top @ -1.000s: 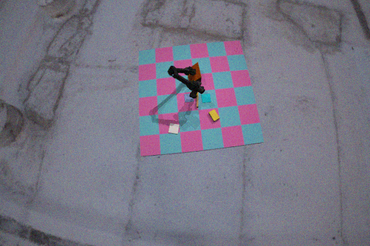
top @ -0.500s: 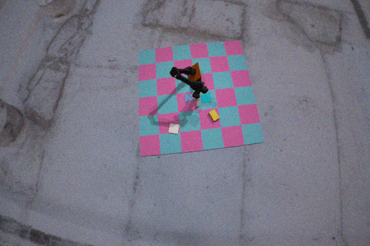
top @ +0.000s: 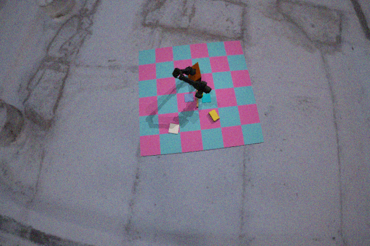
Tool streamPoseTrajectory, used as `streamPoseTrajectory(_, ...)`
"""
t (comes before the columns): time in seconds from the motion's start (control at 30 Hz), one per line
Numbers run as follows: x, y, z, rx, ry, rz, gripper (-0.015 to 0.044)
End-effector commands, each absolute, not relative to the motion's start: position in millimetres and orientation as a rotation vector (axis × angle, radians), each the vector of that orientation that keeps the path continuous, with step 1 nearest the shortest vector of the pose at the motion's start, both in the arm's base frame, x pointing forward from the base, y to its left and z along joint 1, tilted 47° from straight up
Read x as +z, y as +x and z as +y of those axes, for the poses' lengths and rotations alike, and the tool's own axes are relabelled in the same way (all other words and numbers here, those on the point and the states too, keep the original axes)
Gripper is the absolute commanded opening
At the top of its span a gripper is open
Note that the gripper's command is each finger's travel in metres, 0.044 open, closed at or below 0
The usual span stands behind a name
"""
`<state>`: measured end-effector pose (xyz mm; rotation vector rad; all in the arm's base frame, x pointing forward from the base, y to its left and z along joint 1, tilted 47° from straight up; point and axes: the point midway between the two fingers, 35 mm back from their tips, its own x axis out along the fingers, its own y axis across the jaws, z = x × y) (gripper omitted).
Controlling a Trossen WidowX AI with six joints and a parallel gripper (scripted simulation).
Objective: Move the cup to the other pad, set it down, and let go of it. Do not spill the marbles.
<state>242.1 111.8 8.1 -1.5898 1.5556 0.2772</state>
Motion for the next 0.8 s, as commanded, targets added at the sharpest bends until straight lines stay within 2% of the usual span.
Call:
streamPoseTrajectory(0.0,1.8,243.2,119.0,0.276,-1.583,1.555,0.0)
streamPoseTrajectory(0.77,-28.3,245.1,151.4,0.277,-1.581,1.553,0.0)
